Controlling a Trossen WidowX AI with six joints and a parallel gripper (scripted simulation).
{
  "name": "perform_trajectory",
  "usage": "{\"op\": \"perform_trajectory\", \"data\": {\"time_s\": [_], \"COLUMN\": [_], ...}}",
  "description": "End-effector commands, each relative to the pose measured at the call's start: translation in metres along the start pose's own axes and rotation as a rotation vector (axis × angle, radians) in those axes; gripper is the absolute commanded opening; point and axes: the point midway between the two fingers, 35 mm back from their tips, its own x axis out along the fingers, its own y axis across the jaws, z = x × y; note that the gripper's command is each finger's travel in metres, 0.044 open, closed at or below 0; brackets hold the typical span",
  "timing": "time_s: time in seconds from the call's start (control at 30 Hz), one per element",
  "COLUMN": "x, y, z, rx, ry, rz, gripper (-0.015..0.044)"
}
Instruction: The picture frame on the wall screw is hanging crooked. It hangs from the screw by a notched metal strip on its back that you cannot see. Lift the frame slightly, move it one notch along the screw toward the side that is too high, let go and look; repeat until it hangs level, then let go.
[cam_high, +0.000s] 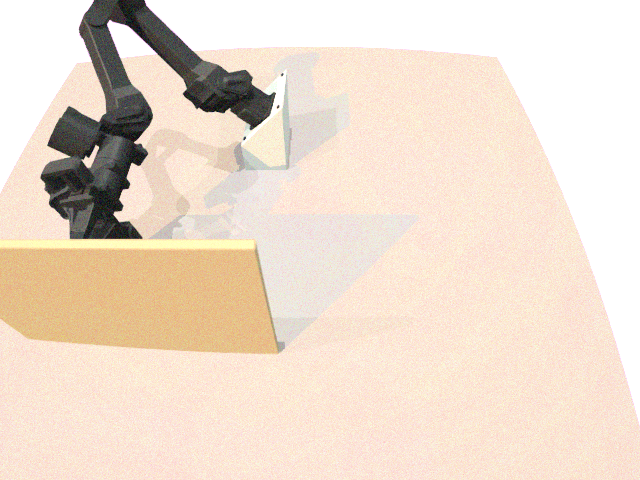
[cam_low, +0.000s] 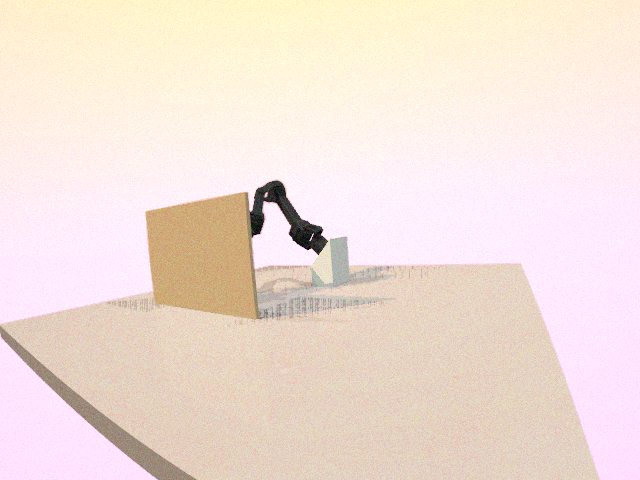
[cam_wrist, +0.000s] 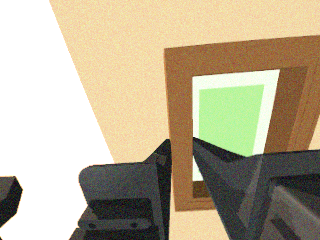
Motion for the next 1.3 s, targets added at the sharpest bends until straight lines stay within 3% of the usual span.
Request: {"op": "perform_trajectory", "data": {"time_s": [0.0,1.27], "x": [0.0004,0.0004], "y": [0.0026,0.0022], "z": [-0.0010,-0.0072], "rx": [-0.002,-0.001], "ry": [0.002,0.002], "rz": [0.013,0.012], "gripper": [0.0000,0.0000]}}
